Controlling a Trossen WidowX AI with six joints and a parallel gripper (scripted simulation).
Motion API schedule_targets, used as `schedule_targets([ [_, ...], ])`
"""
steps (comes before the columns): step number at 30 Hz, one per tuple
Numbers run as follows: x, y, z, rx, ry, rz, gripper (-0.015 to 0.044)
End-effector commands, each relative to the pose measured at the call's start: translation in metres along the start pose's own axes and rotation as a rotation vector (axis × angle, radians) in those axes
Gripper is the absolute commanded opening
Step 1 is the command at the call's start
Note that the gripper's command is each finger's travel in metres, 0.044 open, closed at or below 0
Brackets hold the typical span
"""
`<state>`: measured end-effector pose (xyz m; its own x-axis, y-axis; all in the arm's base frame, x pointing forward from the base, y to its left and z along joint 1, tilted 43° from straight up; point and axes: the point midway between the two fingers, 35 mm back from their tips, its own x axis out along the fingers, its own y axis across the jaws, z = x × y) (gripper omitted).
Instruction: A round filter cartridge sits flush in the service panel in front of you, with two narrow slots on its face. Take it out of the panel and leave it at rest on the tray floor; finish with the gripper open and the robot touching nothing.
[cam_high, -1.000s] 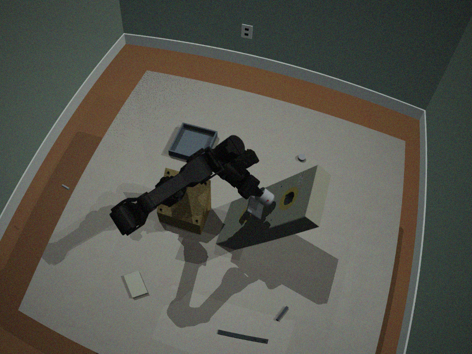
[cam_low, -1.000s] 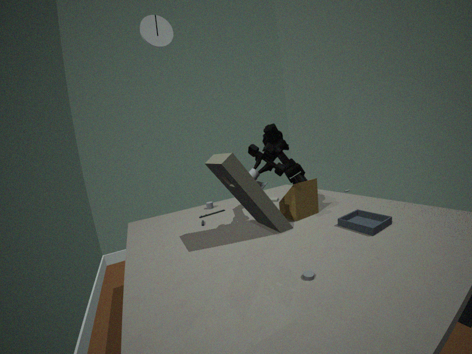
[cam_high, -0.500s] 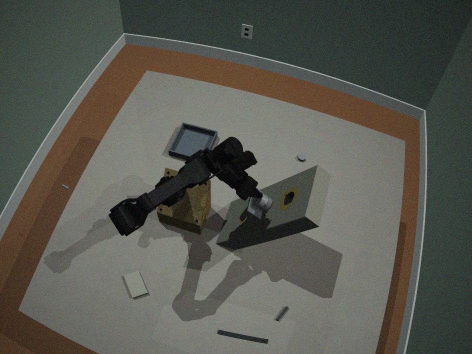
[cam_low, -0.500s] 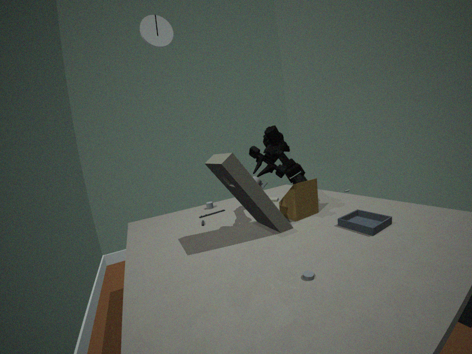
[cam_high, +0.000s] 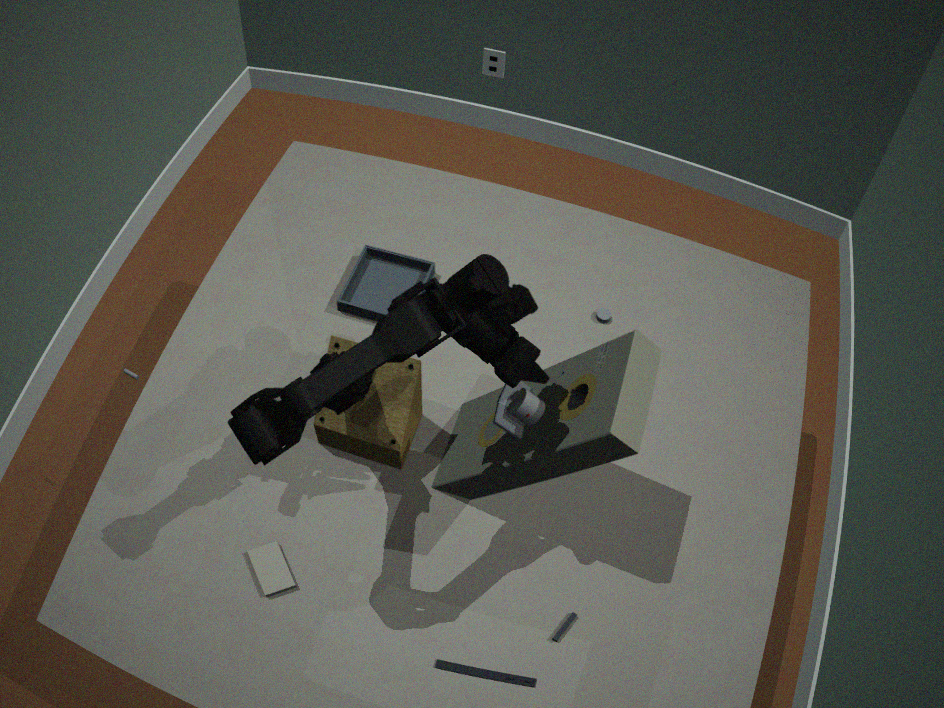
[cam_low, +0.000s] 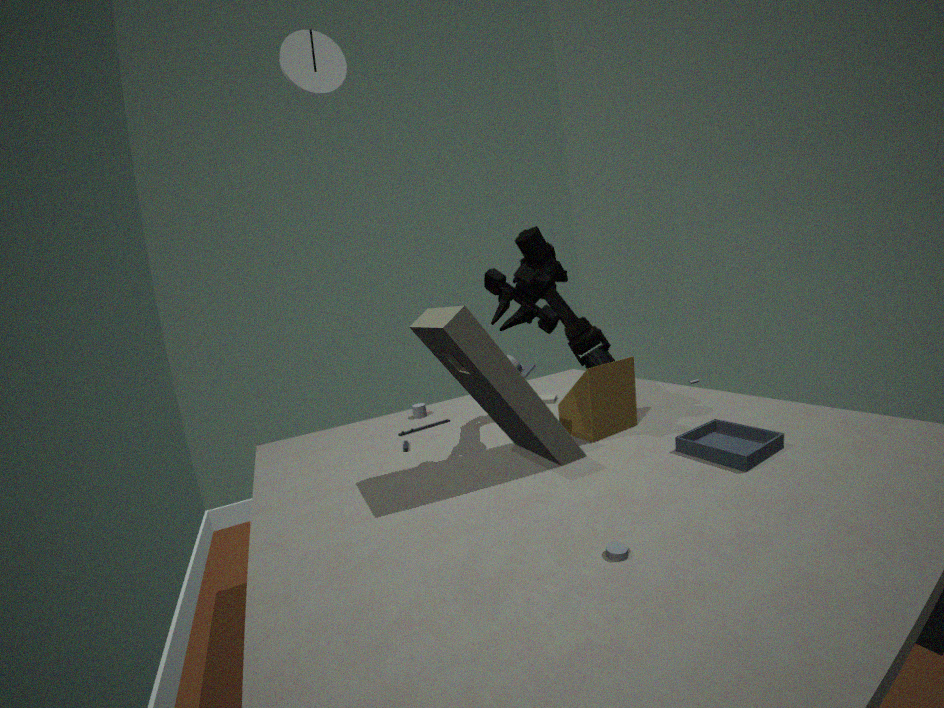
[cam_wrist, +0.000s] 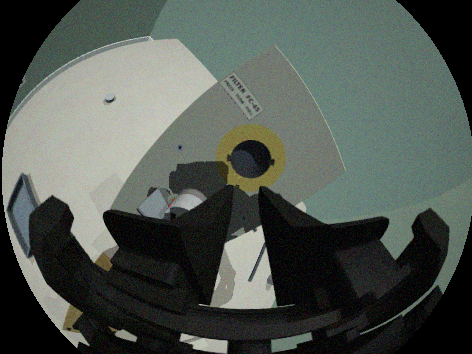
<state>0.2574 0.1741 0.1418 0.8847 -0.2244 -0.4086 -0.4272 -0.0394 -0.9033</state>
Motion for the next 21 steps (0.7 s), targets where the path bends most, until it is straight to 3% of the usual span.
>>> schedule_targets([
  [1, -0.002, -0.008, 0.007, -0.008, 0.004, 0.003, 0.0094],
  [13, -0.046, -0.054, 0.044, 0.002, -0.002, 0.001, 0.0409],
  [17, -0.035, -0.036, 0.032, 0.163, 0.043, 0.061, 0.0305],
  [21, -0.02, -0.005, 0.009, 0.436, 0.153, 0.142, 0.0305],
])
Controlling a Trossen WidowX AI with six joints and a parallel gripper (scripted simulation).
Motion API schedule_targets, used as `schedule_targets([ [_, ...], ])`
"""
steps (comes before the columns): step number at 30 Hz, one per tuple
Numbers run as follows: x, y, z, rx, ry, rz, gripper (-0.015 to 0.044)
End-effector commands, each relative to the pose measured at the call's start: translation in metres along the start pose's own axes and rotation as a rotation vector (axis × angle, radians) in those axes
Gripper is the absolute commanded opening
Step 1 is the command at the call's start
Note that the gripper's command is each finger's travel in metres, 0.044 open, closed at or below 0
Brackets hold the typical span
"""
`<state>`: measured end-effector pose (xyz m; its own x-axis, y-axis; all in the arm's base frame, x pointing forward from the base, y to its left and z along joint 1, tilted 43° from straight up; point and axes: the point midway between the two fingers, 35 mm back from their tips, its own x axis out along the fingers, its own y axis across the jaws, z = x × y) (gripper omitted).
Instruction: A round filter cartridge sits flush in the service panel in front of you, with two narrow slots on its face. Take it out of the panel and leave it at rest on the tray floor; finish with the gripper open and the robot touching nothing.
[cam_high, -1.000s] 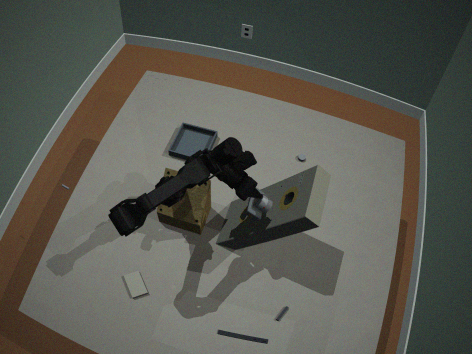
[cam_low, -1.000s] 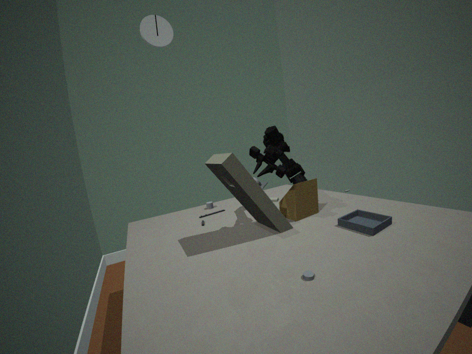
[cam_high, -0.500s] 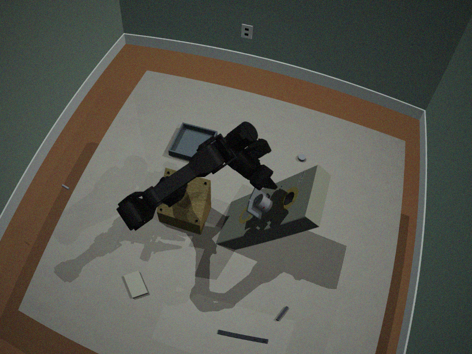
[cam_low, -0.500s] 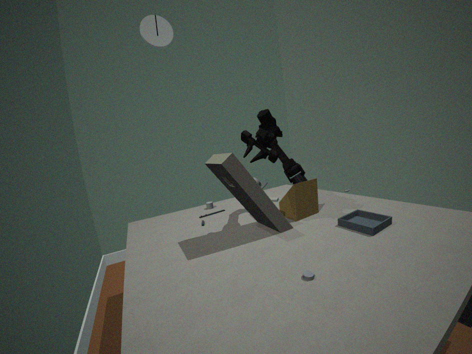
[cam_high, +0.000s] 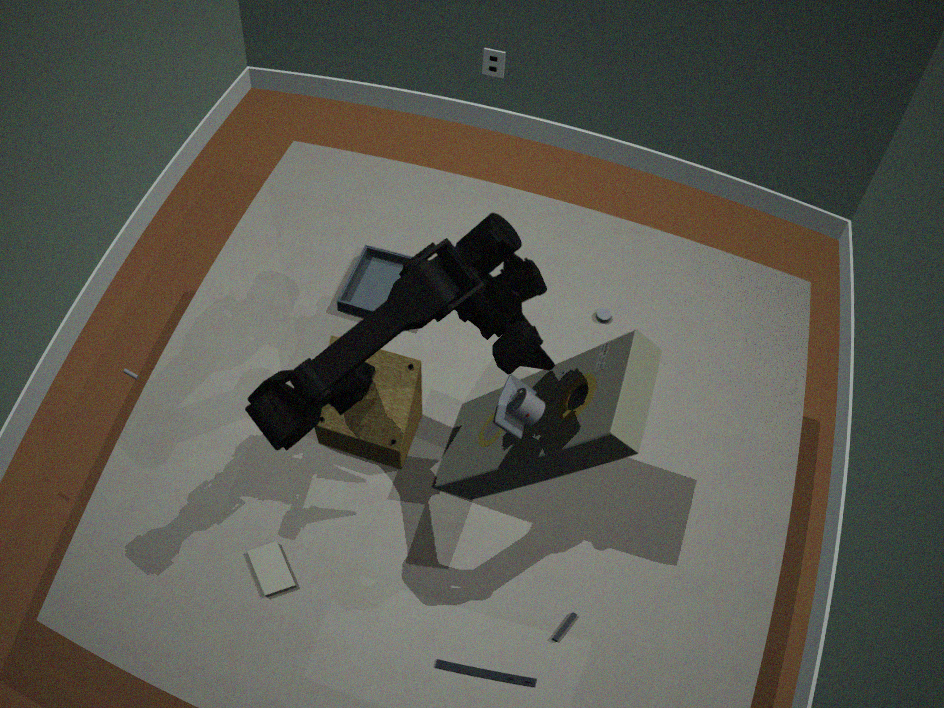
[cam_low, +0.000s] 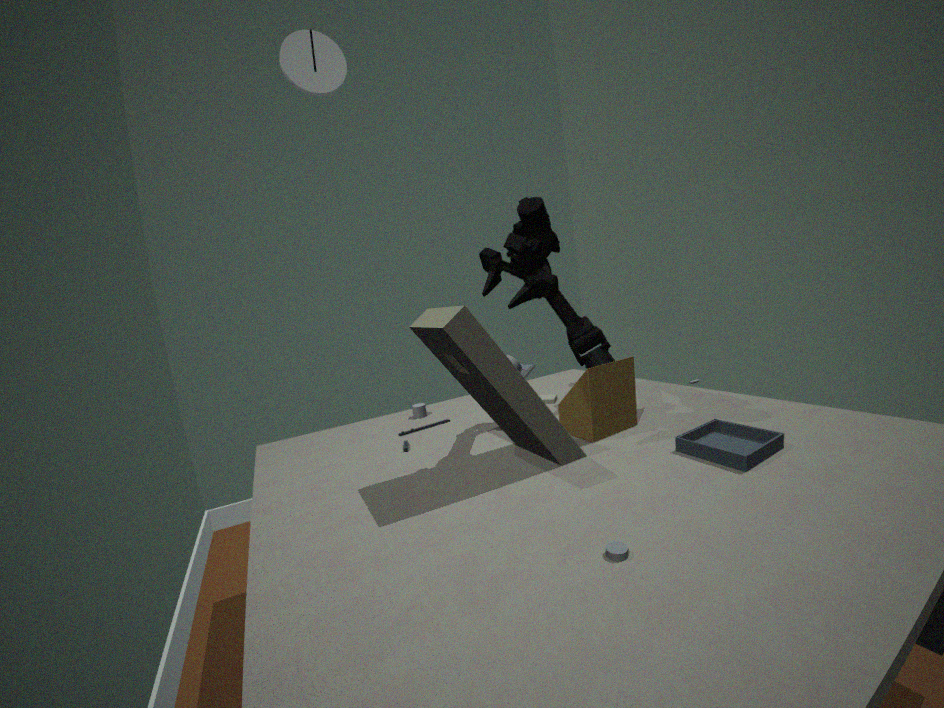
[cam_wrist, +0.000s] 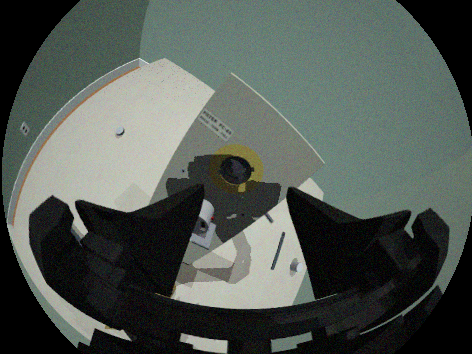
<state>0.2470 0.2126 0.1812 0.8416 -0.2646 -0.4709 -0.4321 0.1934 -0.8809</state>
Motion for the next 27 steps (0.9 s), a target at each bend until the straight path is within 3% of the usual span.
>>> schedule_targets([
  [1, 0.021, 0.027, -0.033, 0.285, 0.138, 0.077, 0.0305],
  [7, 0.035, 0.055, -0.077, 0.656, 0.343, 0.102, 0.0305],
  [27, 0.049, 0.059, -0.081, 0.668, 0.349, 0.104, 0.0305],
])
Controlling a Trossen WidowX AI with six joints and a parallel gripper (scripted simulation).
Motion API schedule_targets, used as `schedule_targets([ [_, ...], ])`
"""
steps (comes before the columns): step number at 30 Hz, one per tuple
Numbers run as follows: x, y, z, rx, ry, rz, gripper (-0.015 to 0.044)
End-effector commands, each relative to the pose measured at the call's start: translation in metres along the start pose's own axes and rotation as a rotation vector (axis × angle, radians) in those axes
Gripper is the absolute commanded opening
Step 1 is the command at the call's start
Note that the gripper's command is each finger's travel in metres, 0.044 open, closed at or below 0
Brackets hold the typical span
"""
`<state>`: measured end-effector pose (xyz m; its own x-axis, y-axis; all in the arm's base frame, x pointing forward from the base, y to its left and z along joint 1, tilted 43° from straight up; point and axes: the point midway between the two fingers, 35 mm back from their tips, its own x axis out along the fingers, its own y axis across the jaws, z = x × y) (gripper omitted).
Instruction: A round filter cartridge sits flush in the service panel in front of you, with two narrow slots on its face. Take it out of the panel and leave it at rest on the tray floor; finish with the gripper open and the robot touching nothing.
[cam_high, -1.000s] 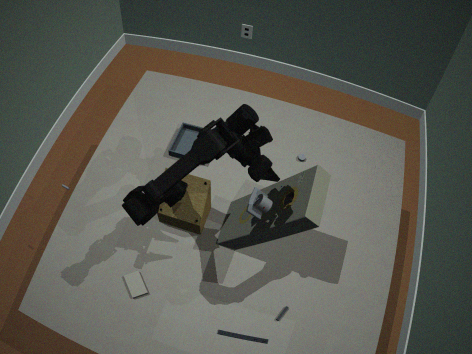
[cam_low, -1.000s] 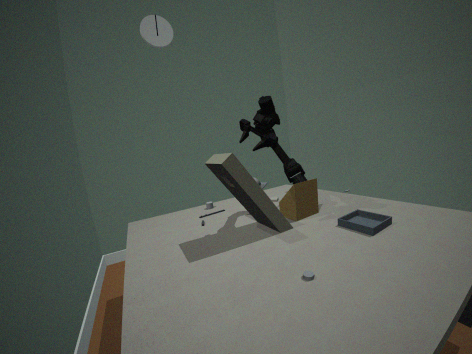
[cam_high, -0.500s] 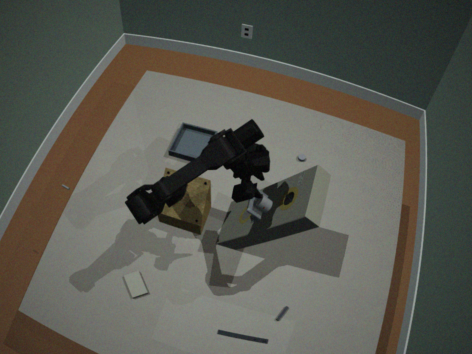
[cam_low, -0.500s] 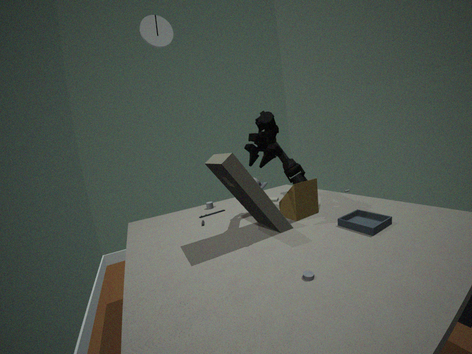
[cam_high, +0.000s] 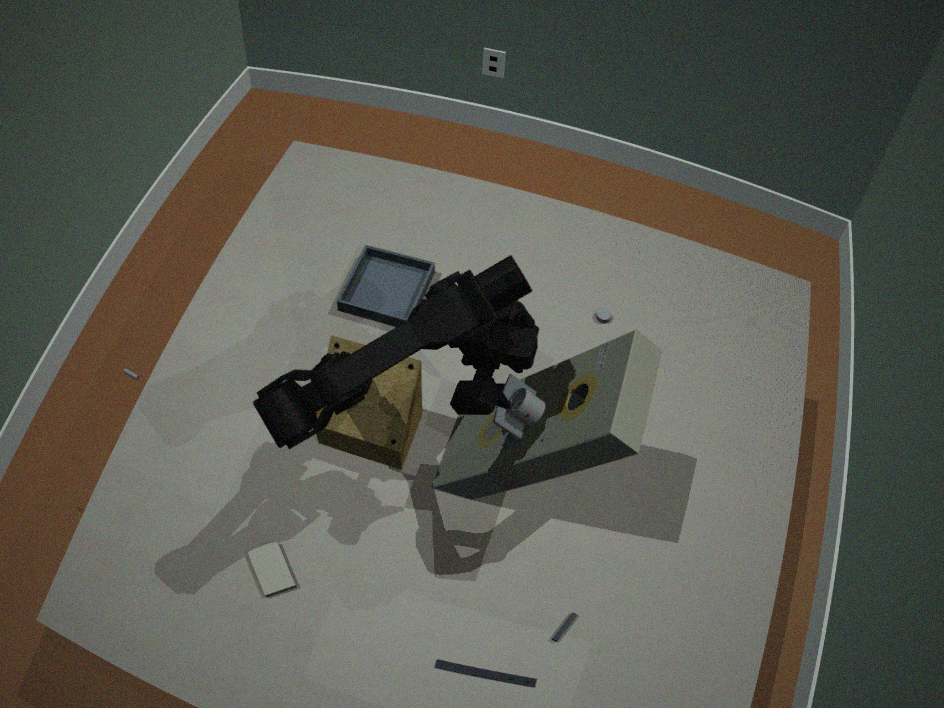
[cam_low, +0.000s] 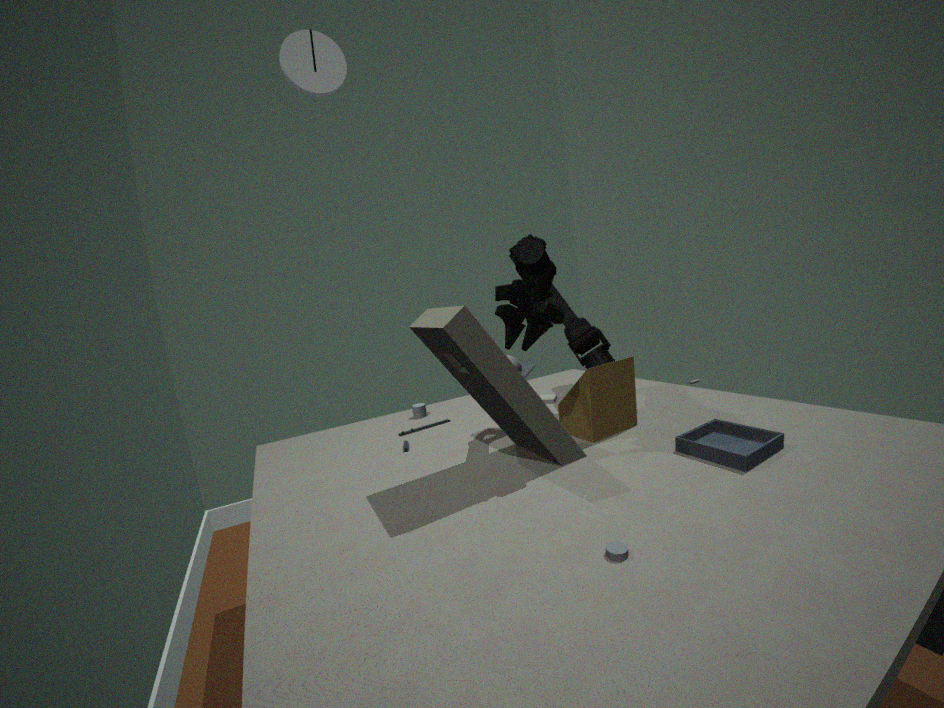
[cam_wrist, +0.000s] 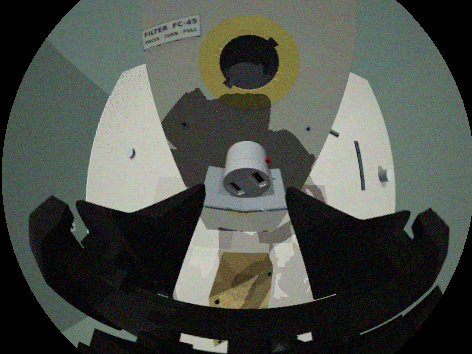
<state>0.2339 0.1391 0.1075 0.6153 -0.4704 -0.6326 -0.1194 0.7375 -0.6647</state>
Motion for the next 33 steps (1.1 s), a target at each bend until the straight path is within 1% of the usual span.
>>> schedule_targets([
  [1, 0.008, 0.0, -0.002, -0.004, 0.01, -0.001, 0.0305],
  [21, 0.041, -0.002, -0.003, -0.003, 0.007, -0.004, 0.0305],
  [26, 0.043, -0.002, -0.003, -0.003, 0.007, -0.005, 0.0305],
  [28, 0.04, -0.001, -0.001, 0.003, 0.002, -0.001, 0.0252],
  [33, 0.04, -0.001, -0.001, 0.003, 0.002, -0.001, 0.0219],
])
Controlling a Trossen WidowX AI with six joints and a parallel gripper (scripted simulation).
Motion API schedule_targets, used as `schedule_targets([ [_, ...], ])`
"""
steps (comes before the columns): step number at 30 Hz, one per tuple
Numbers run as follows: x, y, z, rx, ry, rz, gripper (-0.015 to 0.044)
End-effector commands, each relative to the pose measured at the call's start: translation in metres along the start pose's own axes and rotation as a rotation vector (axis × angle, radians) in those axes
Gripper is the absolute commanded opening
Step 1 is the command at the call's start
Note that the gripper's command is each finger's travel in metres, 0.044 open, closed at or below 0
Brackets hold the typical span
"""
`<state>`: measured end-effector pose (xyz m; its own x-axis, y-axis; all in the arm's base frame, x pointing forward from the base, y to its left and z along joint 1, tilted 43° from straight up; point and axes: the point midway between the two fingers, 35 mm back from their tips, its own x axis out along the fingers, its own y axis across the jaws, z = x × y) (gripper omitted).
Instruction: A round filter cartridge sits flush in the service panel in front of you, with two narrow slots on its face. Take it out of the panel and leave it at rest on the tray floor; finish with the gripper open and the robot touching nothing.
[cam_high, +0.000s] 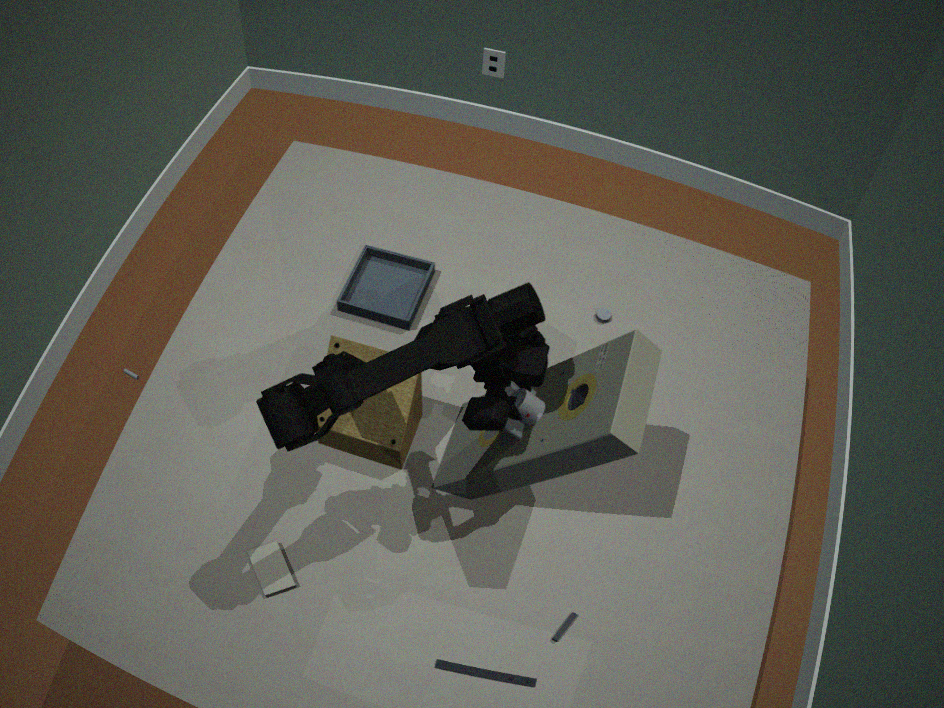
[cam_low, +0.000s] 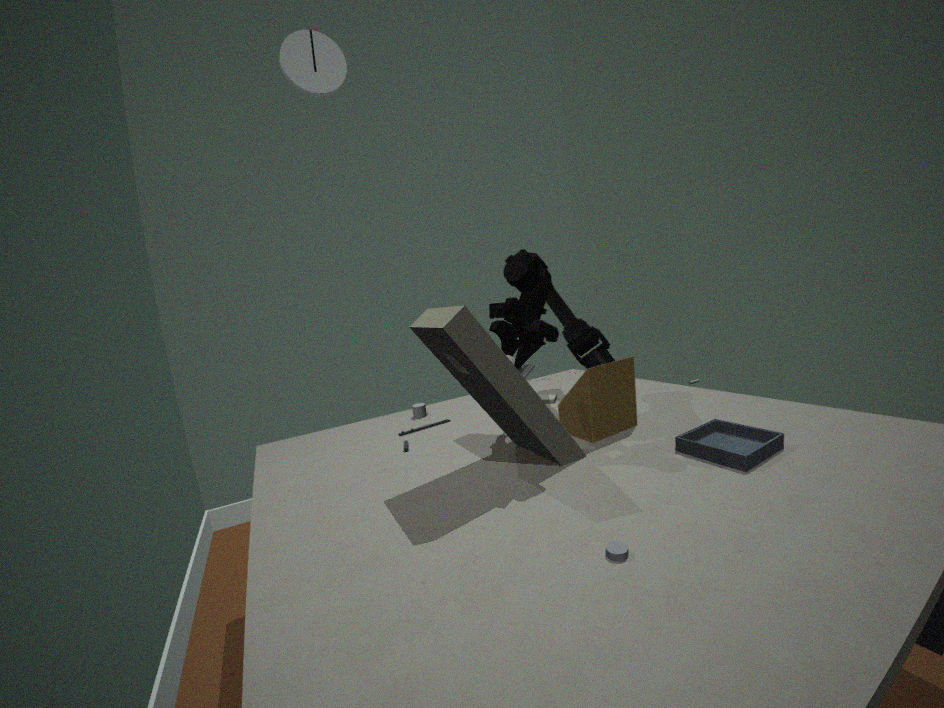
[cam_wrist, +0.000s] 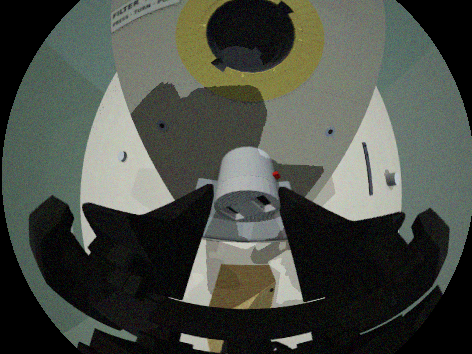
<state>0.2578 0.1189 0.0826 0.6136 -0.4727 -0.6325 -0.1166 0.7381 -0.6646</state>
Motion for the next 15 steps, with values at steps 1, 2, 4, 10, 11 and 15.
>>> schedule_targets([
  [1, 0.0, 0.0, 0.0, 0.001, 0.0, 0.0, 0.0212],
  [2, 0.0, 0.0, 0.0, 0.001, 0.0, 0.0, 0.0206],
  [4, 0.0, 0.0, 0.0, 0.001, 0.0, 0.0, 0.0192],
  [10, -0.001, 0.0, 0.002, 0.001, 0.0, 0.0, 0.0054],
  [11, -0.002, 0.0, 0.005, 0.001, 0.0, 0.0, 0.0028],
  [15, -0.008, 0.0, 0.018, 0.0, 0.0, 0.0, 0.0],
])
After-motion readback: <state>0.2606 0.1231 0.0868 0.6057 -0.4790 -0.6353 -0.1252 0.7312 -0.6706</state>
